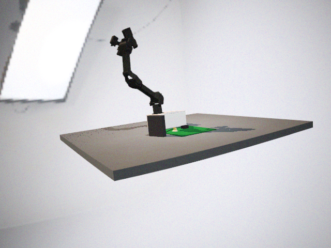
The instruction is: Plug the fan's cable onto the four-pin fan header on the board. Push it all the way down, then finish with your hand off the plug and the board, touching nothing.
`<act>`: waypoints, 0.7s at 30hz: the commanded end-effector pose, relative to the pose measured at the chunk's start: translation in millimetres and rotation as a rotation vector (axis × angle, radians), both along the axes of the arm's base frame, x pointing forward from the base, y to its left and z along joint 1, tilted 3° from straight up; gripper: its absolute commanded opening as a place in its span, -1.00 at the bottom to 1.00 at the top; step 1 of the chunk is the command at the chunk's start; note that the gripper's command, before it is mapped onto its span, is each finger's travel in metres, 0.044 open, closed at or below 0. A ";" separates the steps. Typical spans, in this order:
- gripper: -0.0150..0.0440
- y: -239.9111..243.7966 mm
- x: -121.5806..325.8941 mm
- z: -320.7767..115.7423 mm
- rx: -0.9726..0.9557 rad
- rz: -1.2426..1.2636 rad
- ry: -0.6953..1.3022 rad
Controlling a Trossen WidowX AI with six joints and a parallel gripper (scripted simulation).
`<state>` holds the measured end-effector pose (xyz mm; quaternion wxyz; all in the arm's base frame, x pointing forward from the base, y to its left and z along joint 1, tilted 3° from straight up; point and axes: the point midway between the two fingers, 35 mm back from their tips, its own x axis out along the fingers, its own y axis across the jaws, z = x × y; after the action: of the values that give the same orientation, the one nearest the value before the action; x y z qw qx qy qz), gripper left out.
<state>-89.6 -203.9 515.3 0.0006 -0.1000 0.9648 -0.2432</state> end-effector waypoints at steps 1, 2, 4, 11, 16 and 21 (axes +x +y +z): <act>0.58 0.0 0.0 0.0 0.000 0.000 0.000; 0.67 0.0 0.0 0.0 0.000 0.000 0.000; 0.85 0.0 0.0 0.0 0.000 0.000 0.000; 0.23 61.7 -28.4 9.7 -0.219 -0.171 -0.012; 0.22 144.0 -48.0 14.8 -0.409 -0.388 0.001; 0.22 229.9 -46.7 9.0 -0.611 -0.617 0.034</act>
<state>-139.8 -26.1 529.7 -0.0856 0.1308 0.8752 -0.4578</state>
